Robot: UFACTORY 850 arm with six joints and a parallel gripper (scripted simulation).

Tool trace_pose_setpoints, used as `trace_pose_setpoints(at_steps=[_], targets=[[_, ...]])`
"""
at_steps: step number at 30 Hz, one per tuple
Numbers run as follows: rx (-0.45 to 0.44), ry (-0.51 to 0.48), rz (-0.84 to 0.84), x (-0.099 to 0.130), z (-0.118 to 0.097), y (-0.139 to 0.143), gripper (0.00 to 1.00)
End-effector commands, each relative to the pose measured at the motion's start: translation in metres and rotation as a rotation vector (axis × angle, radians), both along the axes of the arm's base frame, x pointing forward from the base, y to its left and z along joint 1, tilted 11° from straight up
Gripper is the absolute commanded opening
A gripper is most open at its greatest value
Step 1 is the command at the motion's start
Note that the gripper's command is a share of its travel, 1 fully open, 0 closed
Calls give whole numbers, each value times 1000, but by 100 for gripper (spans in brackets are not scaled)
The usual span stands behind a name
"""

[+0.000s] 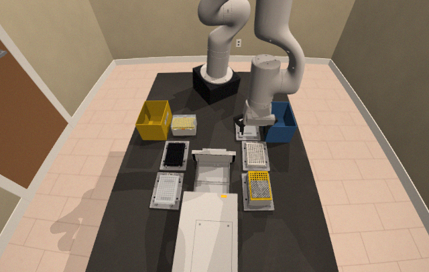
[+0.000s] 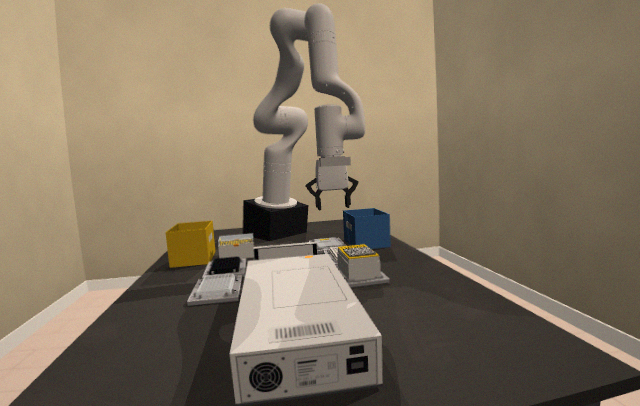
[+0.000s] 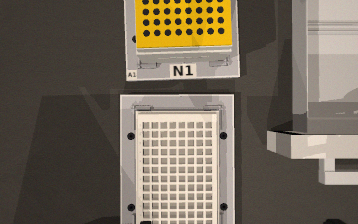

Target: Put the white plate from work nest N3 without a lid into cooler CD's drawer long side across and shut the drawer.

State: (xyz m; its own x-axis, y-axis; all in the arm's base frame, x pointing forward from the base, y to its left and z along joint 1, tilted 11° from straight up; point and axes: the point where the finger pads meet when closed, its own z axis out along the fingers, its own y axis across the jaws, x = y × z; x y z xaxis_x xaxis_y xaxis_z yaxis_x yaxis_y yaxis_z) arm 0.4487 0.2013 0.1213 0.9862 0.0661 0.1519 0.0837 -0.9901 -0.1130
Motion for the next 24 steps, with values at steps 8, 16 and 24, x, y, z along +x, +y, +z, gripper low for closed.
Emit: trace_pose_setpoints(at_steps=[8, 16, 24], targets=[[-6, -1, -2, 8, -10, 33, 100], [-6, -1, -2, 8, -10, 33, 100], [-6, -1, -2, 9, -15, 33, 100]])
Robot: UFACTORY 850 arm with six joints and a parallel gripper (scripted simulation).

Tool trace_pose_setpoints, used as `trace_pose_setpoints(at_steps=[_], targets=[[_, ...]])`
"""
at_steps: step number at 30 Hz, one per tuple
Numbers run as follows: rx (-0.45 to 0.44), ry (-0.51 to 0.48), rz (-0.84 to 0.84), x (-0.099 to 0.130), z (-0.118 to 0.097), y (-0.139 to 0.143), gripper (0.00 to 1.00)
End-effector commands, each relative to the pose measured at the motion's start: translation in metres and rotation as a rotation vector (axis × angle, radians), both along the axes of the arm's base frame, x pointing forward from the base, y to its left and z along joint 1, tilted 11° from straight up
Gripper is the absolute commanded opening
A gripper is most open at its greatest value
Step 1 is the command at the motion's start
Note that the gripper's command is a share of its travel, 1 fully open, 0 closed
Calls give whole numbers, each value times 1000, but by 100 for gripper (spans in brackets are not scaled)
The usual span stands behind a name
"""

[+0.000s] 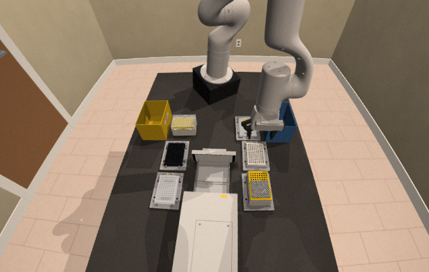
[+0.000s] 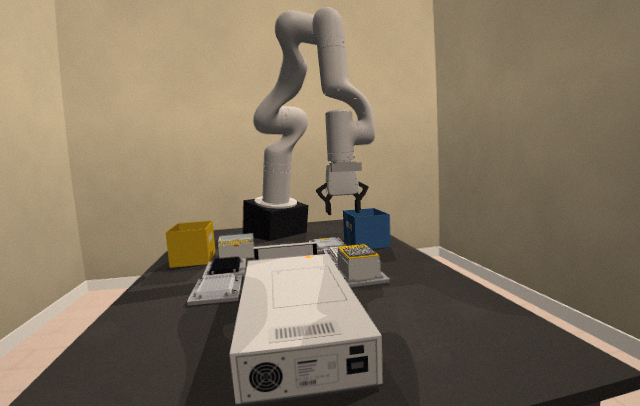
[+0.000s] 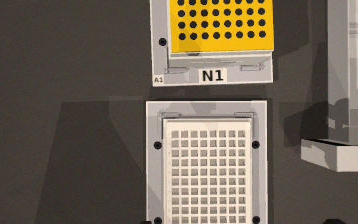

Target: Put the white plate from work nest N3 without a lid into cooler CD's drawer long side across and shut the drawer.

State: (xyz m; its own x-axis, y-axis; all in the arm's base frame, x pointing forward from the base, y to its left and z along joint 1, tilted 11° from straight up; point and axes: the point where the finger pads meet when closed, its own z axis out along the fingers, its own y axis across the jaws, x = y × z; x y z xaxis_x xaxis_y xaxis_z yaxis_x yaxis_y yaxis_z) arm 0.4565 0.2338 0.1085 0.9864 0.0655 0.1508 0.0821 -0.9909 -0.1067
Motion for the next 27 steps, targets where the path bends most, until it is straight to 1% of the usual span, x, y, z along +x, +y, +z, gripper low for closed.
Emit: trace_pose_setpoints(at_steps=[1, 27], targets=[[1, -1, 0, 1, -4, 1, 100], [1, -1, 0, 7, -43, 6, 100]])
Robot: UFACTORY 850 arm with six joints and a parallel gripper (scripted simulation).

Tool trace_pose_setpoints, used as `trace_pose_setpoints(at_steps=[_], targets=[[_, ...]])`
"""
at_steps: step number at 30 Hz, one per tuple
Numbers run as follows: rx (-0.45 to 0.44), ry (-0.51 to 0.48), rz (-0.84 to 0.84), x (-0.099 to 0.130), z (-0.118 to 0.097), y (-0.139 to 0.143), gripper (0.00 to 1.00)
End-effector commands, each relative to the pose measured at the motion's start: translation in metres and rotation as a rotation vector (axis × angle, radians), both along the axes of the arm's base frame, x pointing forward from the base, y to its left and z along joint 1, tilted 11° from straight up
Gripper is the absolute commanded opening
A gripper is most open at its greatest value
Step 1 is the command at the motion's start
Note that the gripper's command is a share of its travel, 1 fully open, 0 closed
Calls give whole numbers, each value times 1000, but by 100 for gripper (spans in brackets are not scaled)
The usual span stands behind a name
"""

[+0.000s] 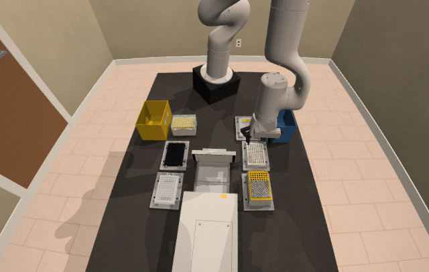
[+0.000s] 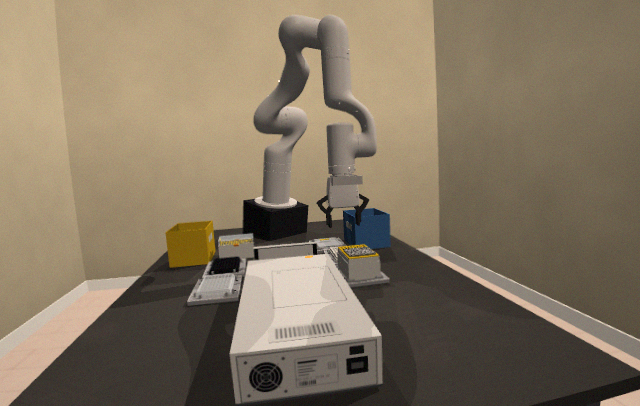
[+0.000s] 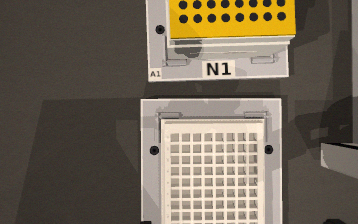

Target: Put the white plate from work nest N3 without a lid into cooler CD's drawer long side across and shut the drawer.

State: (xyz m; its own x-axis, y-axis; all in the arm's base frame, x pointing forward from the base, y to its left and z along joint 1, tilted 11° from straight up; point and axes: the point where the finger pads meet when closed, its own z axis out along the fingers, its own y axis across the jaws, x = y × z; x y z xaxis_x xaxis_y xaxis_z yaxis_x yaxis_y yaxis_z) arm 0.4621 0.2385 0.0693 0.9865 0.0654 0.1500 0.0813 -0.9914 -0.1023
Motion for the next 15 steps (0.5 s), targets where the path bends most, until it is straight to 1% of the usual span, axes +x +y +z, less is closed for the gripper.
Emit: trace_pose_setpoints(at_steps=[1, 5, 15], targets=[[5, -2, 1, 2, -6, 1, 100], [5, -2, 1, 2, -9, 2, 100], [5, -2, 1, 5, -26, 3, 100]])
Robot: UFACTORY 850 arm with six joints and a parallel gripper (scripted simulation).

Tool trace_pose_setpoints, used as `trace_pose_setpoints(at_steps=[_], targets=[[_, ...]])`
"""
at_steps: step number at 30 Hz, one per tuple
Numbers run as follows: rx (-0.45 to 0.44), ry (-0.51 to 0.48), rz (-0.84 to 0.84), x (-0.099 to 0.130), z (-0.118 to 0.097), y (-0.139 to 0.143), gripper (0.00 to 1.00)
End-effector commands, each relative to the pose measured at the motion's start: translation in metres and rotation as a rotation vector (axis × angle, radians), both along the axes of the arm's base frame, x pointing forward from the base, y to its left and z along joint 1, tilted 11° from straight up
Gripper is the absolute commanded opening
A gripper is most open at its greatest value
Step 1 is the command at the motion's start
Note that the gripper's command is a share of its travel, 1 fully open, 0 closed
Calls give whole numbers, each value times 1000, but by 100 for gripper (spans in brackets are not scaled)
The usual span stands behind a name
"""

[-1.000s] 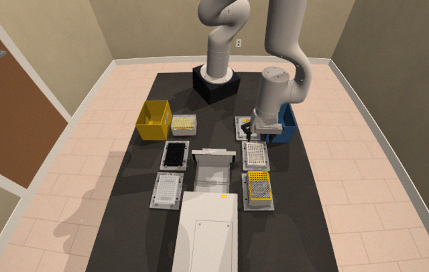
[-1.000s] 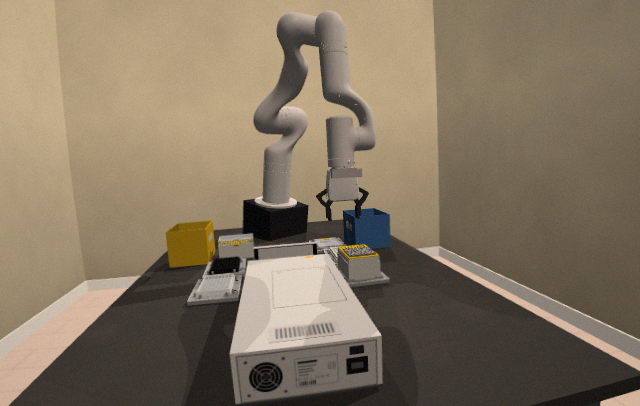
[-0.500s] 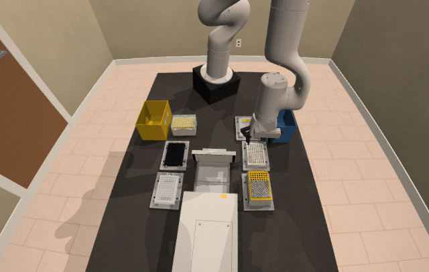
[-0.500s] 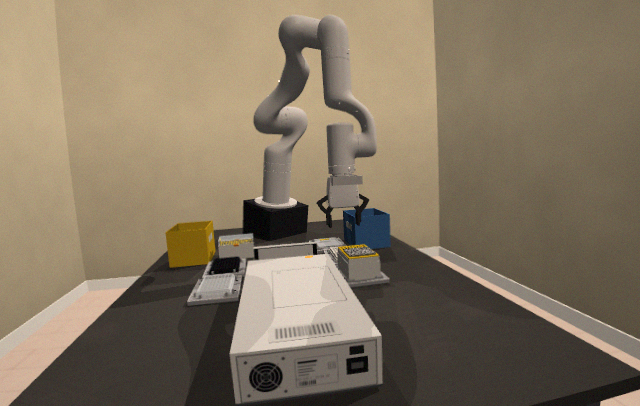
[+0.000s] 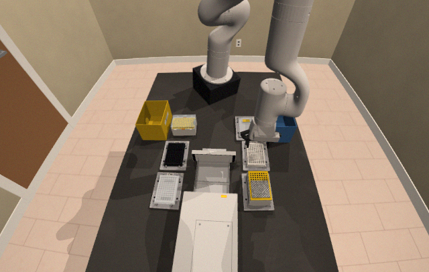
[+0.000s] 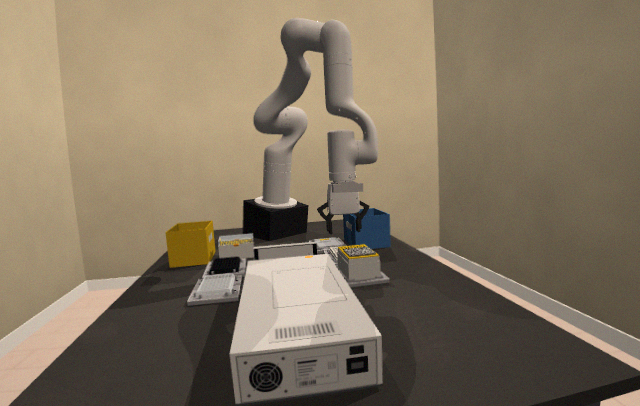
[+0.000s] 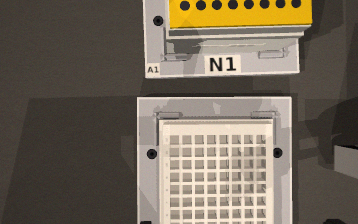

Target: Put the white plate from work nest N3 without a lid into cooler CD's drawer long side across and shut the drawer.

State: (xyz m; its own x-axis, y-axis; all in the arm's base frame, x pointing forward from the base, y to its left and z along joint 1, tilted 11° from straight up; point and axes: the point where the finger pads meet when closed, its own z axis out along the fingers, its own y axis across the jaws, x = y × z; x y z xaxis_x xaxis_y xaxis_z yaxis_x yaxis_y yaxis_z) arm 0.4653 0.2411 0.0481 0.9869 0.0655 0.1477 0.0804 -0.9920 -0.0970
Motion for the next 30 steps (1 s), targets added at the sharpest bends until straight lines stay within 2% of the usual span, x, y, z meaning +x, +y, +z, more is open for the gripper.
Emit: trace_pose_setpoints(at_steps=[1, 30], targets=[[11, -4, 1, 2, -6, 1, 100], [11, -4, 1, 7, -44, 6, 100]])
